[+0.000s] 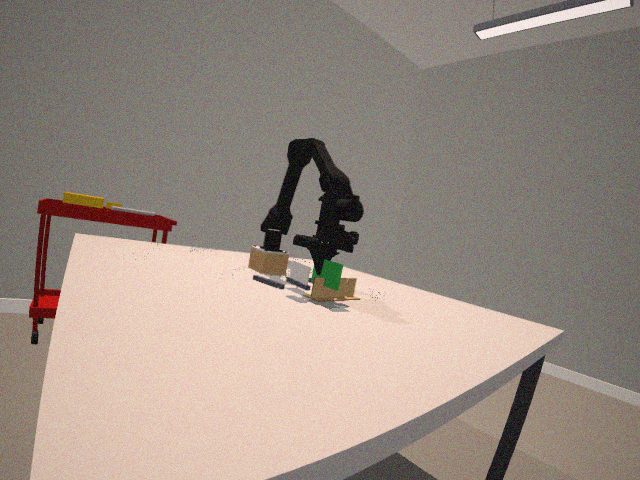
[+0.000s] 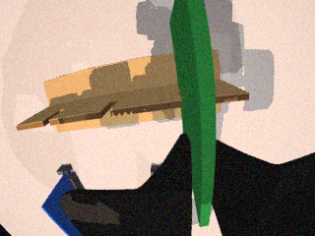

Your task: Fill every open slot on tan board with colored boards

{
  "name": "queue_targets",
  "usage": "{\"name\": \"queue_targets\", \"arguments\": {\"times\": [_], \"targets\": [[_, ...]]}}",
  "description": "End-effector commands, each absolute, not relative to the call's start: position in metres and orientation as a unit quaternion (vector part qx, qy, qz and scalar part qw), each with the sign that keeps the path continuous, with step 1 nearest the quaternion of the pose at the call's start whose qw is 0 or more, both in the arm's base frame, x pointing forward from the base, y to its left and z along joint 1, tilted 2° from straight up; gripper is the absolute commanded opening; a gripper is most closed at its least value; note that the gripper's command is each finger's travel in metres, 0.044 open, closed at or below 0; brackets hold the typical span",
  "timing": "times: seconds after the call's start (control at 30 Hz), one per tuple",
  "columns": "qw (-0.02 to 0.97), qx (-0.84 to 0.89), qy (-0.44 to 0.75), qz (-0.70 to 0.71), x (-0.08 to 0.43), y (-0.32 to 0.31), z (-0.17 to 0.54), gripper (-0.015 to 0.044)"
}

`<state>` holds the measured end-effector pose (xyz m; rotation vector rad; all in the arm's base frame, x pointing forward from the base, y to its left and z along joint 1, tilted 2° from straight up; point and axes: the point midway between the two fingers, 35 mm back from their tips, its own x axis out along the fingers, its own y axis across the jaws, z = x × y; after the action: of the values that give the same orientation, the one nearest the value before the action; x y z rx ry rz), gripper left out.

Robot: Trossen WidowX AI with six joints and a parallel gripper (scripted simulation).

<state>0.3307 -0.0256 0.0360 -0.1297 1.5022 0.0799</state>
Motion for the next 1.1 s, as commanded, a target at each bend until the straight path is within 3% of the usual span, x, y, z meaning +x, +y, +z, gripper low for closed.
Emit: {"name": "queue_targets", "arguments": {"times": [0.0,1.07], "targets": [[0.727,-0.059,0.683,0.035,0.3297,-0.0262,0.0327,0.0],[0.727,-0.053,0.683,0.029,0.3277,-0.026,0.0318,0.0]]}}
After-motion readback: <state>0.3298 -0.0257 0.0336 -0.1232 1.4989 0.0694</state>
